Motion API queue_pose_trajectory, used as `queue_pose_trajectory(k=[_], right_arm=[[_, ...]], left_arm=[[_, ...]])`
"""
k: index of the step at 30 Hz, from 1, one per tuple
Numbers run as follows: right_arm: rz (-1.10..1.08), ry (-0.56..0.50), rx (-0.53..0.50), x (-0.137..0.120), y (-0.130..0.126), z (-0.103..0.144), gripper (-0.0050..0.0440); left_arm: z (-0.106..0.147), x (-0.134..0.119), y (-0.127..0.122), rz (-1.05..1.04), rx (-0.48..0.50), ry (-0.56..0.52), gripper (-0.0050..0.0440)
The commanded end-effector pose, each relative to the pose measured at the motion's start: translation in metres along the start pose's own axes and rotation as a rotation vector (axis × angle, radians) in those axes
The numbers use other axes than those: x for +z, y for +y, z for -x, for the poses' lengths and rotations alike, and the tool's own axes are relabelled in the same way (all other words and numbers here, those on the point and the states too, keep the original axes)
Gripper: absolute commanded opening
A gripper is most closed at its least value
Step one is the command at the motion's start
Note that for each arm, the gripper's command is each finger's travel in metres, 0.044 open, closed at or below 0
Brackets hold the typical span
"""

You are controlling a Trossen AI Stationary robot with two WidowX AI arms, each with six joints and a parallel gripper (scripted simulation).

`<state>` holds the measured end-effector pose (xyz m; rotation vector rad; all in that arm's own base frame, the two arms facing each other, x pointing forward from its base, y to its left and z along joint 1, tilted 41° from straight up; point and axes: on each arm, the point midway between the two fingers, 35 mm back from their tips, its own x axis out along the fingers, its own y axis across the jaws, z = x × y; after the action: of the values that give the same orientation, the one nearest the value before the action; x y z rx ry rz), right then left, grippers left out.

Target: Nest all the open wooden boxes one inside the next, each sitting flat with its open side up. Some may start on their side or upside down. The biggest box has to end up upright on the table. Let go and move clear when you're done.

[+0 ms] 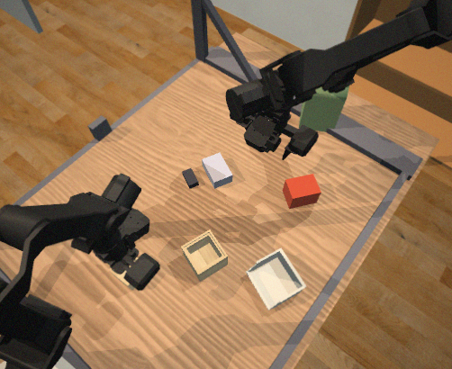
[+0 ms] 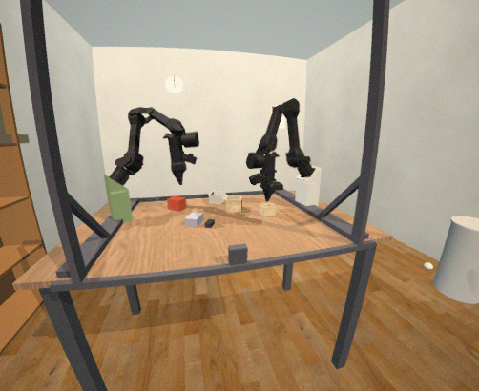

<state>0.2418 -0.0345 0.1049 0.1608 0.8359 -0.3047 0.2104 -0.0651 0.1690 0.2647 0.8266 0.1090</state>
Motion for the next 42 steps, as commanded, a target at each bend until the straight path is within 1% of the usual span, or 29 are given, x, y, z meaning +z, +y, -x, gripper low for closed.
queue_pose_trajectory(k=[1, 3, 16, 17, 26, 27, 42], right_arm=[[0.004, 0.011, 0.002, -0.002, 0.0, -0.02, -0.005], [0.004, 0.012, 0.002, -0.003, 0.0, -0.025, -0.005], [0.003, 0.011, 0.002, -0.003, 0.0, -0.035, -0.005], [0.002, 0.008, 0.004, -0.002, 0.0, -0.035, 0.0024], [0.0, -0.004, 0.004, 0.002, 0.001, -0.033, 0.024], [0.0, -0.004, 0.004, 0.002, 0.001, -0.033, 0.0251], [-0.001, -0.008, 0.005, 0.004, 0.001, -0.03, 0.0251]], left_arm=[[0.003, 0.003, 0.0, 0.009, -0.004, -0.01, 0.04], [0.003, 0.003, 0.0, 0.009, -0.004, -0.01, 0.04], [0.003, 0.003, 0.0, 0.009, -0.004, -0.01, 0.04], [0.003, 0.003, 0.0, 0.009, -0.004, -0.01, 0.04], [0.003, 0.003, 0.0, 0.009, -0.004, -0.01, 0.04], [0.003, 0.003, 0.0, 0.009, -0.004, -0.01, 0.04], [0.003, 0.003, 0.0, 0.009, -0.004, -0.01, 0.04]])
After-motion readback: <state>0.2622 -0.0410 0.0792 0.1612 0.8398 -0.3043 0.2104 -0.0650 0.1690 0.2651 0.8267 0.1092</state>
